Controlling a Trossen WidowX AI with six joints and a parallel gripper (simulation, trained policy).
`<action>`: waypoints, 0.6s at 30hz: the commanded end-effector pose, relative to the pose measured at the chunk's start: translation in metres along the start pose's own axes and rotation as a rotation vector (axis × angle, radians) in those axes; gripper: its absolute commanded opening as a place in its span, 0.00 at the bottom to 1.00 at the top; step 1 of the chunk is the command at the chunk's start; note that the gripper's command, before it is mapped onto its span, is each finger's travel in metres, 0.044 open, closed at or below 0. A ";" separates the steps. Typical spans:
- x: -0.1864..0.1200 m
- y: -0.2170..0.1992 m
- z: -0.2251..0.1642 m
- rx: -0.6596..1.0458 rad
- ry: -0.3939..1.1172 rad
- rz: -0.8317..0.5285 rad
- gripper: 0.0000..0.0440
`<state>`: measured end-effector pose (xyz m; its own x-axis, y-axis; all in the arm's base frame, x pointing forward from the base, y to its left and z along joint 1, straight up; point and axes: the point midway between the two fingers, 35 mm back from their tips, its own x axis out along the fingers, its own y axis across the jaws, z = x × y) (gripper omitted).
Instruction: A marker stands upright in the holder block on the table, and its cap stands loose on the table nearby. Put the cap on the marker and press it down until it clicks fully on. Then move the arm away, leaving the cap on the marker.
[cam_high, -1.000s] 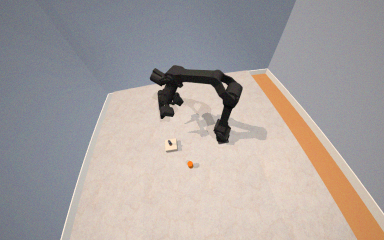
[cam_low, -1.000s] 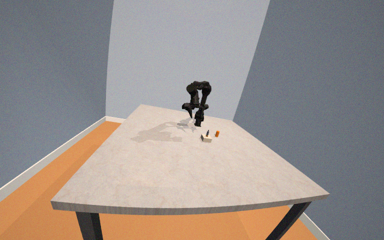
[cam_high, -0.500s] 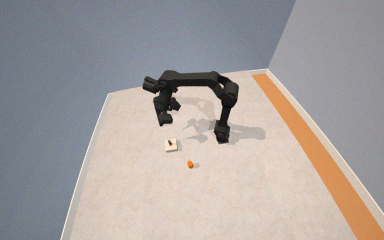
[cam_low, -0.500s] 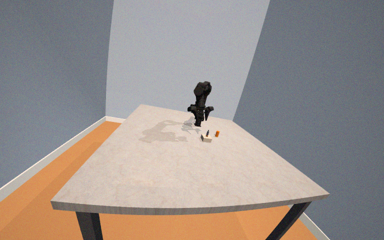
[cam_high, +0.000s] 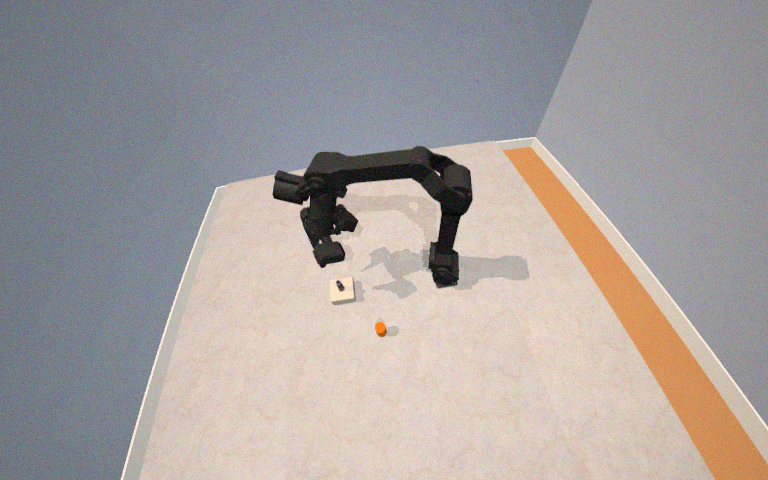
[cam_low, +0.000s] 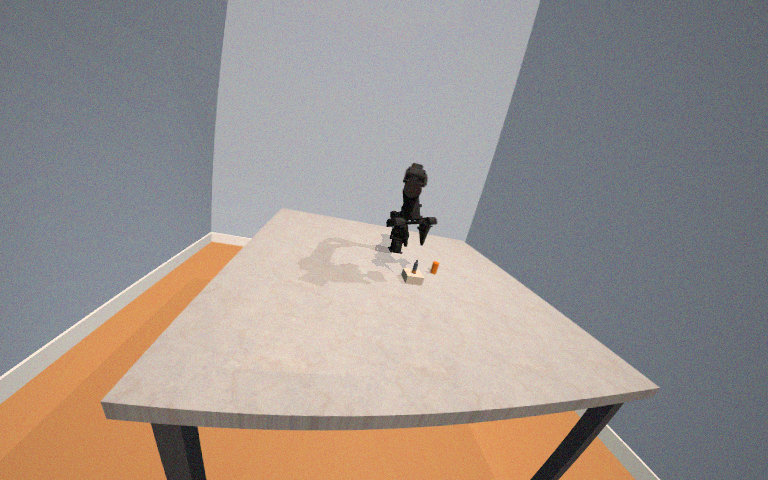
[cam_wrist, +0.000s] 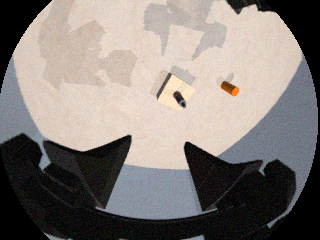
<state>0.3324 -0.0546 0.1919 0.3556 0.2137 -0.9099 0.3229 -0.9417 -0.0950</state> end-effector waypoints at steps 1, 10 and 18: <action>0.005 -0.009 -0.003 -0.016 -0.030 -0.007 0.76; 0.014 -0.031 -0.007 -0.056 -0.084 -0.021 0.76; 0.021 -0.049 -0.009 -0.088 -0.133 -0.031 0.77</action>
<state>0.3319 -0.0091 0.1836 0.2493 0.2065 -0.9461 0.4011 -0.9113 -0.0932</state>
